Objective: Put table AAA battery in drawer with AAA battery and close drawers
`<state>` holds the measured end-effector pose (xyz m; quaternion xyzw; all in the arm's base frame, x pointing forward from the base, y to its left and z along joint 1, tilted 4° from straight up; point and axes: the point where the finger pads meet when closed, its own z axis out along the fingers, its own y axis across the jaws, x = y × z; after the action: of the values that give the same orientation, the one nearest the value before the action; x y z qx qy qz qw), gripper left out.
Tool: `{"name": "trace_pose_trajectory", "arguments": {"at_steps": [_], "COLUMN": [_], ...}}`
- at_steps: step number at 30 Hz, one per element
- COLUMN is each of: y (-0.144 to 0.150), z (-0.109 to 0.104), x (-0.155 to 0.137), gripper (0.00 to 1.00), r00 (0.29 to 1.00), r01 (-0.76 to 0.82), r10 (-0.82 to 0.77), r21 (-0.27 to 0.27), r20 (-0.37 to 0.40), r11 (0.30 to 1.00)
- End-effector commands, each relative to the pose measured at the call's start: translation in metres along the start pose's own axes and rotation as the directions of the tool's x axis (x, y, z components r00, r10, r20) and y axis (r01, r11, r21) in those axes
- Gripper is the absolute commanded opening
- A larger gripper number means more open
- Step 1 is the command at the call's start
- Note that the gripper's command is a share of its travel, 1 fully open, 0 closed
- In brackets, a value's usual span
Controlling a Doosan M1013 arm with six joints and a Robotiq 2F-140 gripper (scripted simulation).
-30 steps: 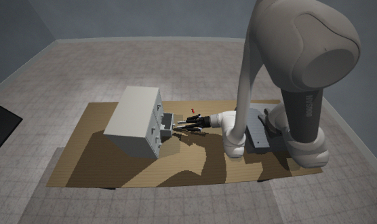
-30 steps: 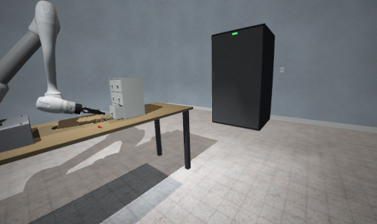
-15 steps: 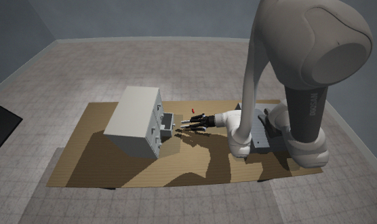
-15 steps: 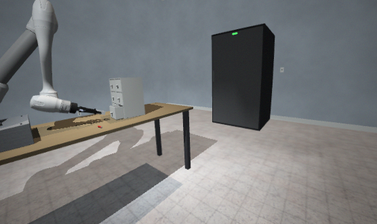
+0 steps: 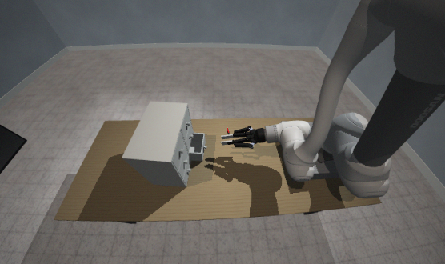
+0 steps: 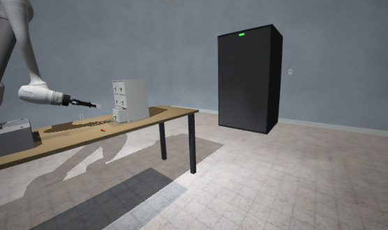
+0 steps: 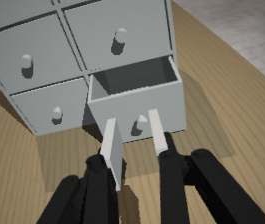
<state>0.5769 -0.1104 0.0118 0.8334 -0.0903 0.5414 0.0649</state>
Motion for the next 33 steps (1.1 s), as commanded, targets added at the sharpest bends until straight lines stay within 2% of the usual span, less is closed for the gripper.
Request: {"name": "trace_pose_trajectory", "arguments": {"at_steps": [1,16,23,30,32,33], "y": [0.0,0.0,0.0,0.0,0.0,0.0], "z": [-0.003,-0.009,-0.021,-0.039,-0.039,-0.042], "x": [0.005,0.007,0.013,0.021,0.021,0.022], "gripper": [0.2,0.2,0.2,0.2,0.2,0.2], "r00": [1.0,0.998,0.986,0.944,0.944,0.933], "r01": [0.0,0.0,0.0,0.0,0.0,0.0], "r10": [0.0,0.0,0.0,0.0,0.0,0.0], "r21": [0.0,0.0,0.0,0.0,0.0,0.001], "r20": [0.004,0.061,0.166,0.331,0.331,0.36], "r11": [1.0,1.0,1.0,1.0,1.0,1.0]}}
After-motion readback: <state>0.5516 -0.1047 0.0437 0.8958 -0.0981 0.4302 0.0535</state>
